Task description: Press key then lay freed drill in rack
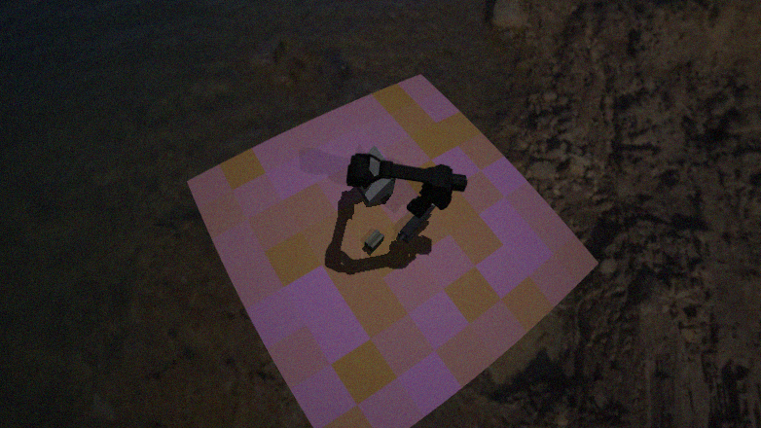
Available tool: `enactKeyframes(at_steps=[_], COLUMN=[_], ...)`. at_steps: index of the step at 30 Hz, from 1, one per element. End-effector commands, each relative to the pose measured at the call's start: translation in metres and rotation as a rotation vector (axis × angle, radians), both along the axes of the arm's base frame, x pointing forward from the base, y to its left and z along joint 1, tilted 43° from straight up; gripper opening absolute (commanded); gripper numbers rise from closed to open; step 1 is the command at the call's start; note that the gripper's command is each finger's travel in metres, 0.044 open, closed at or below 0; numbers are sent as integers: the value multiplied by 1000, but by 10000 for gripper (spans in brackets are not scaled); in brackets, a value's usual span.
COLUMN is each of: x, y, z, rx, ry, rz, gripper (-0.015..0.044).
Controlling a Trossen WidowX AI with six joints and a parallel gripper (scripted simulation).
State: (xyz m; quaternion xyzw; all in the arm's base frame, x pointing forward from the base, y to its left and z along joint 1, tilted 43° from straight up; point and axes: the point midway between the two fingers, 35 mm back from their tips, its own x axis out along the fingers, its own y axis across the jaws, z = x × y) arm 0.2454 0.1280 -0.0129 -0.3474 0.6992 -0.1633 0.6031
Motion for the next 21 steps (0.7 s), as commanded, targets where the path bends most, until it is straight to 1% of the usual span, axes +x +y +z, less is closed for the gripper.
enactKeyframes(at_steps=[1, 3, 5, 7, 8, 10, 17, 21], x=[7, 7, 6, 6, 8, 13, 32, 43], y=[31, 45, 50, 50, 43, 34, -15, -51], z=[26, 42, 47, 47, 41, 42, 50, 56], rx=[28, 28, 27, 27, 31, 39, 70, 67], ry=[-25, -25, -25, -25, -23, 45, 401, 582], rz=[7, 7, 7, 7, 25, 100, 501, 707], gripper=[210, 263, 315, 368, 394, 440, 440, 440])
